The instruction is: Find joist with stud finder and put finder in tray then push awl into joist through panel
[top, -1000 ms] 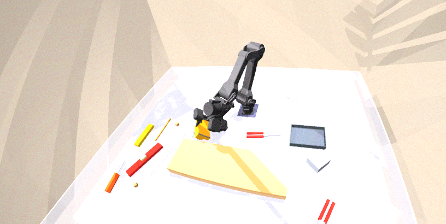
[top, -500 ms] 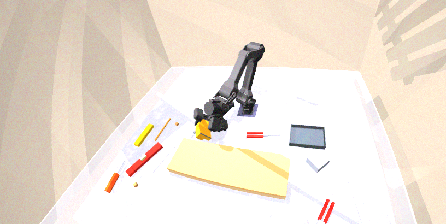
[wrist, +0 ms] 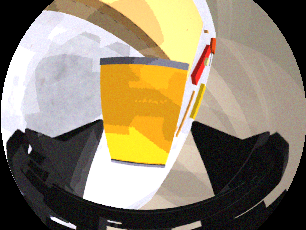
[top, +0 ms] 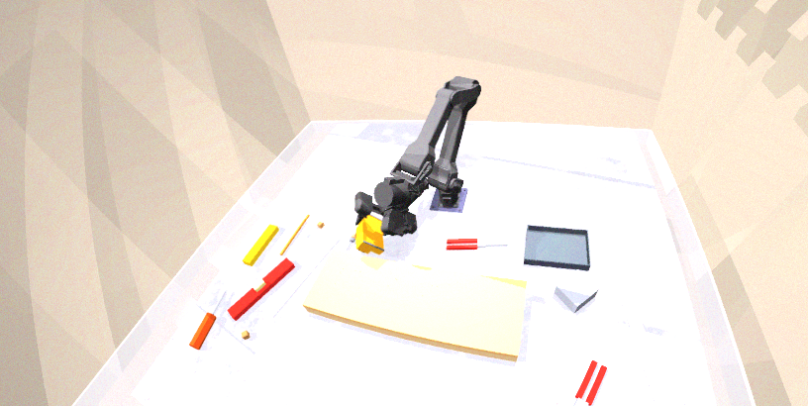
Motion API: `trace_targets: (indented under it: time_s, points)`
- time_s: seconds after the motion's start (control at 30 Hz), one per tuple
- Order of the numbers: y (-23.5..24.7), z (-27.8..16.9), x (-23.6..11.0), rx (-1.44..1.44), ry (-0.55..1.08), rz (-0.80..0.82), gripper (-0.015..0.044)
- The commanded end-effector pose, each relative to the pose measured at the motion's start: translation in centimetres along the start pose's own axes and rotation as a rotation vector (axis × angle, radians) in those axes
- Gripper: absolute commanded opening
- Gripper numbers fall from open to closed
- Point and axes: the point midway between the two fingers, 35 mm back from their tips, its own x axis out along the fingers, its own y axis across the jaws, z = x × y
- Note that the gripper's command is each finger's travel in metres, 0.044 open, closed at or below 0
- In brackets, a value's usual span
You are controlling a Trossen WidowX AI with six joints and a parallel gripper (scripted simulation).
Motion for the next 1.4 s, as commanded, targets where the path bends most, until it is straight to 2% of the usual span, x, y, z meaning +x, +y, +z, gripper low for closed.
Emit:
trace_targets:
  time_s: [0.0, 0.2, 0.4, 0.47, 0.53, 0.57, 1.23, 1.37]
  points:
    - [-0.3, 0.0, -0.6, 0.007, 0.0, -0.009, 0.044]
    - [-1.0, 0.3, -2.5, 0.007, 0.0, -0.001, 0.044]
    - [-3.5, -0.6, -9.8, 0.002, 0.001, 0.005, 0.044]
    - [-3.8, -1.0, -10.8, 0.0, 0.0, 0.004, 0.044]
    - [-3.8, -1.0, -10.8, 0.0, 0.0, 0.004, 0.044]
    - [-2.7, 0.0, -7.8, -0.006, 0.003, 0.017, 0.044]
    - [-2.7, 0.0, -7.8, -0.006, 0.003, 0.017, 0.044]
    - [-3.0, 0.2, -7.2, -0.224, 0.024, 0.119, 0.044]
